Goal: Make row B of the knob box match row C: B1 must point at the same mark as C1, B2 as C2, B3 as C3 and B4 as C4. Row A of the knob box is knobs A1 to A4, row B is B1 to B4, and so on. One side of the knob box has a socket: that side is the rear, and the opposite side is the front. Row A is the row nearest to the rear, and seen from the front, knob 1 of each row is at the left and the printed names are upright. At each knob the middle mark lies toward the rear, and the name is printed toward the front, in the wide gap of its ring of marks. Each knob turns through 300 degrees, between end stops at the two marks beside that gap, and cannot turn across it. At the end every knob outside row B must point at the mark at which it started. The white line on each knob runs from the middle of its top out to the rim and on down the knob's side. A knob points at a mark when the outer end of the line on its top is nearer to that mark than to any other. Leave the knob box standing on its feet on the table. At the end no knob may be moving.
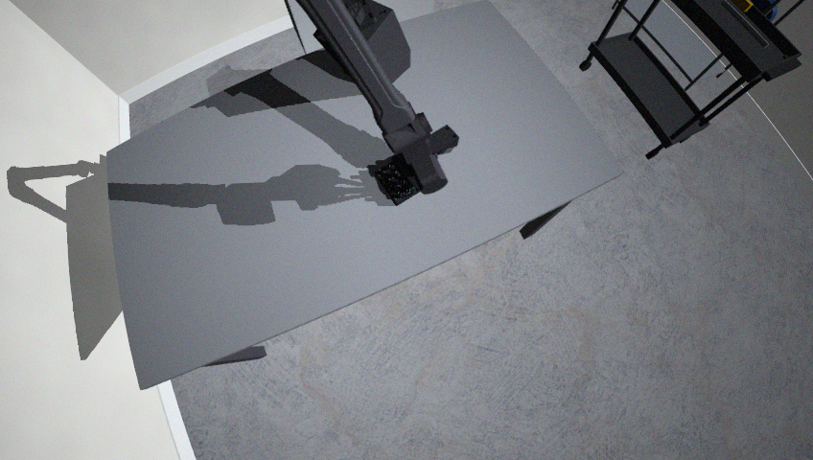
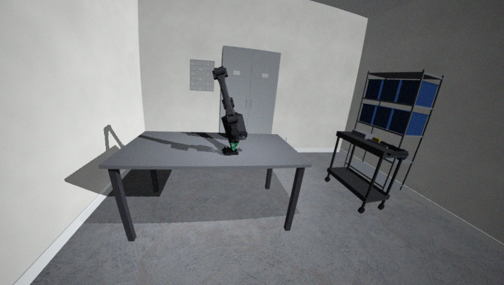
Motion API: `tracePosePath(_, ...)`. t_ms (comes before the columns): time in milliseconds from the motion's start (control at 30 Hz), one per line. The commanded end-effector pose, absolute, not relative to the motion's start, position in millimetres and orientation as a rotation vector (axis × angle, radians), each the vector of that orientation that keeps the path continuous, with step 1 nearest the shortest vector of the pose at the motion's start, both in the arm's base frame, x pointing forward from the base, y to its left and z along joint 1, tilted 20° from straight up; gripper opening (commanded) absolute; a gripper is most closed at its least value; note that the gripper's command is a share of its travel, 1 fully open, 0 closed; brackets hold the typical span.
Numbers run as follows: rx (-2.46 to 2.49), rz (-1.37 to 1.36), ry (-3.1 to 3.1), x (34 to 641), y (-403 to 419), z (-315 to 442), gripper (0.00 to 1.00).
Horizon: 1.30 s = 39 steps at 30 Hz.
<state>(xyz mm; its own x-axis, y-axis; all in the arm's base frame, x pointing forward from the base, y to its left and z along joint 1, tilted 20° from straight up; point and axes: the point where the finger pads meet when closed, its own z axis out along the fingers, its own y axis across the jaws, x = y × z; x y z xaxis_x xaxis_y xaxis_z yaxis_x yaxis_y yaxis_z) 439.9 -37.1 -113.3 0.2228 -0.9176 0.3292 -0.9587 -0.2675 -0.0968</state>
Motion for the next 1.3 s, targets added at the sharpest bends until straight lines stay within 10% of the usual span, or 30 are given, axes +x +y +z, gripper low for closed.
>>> tracePosePath(0,2.354,0.483,-1.820,439.2,-44.4,-122.4,0.19)
tracePosePath(1267,2.356,0.494,-1.824,445.1,-45.5,-124.3,0.19)
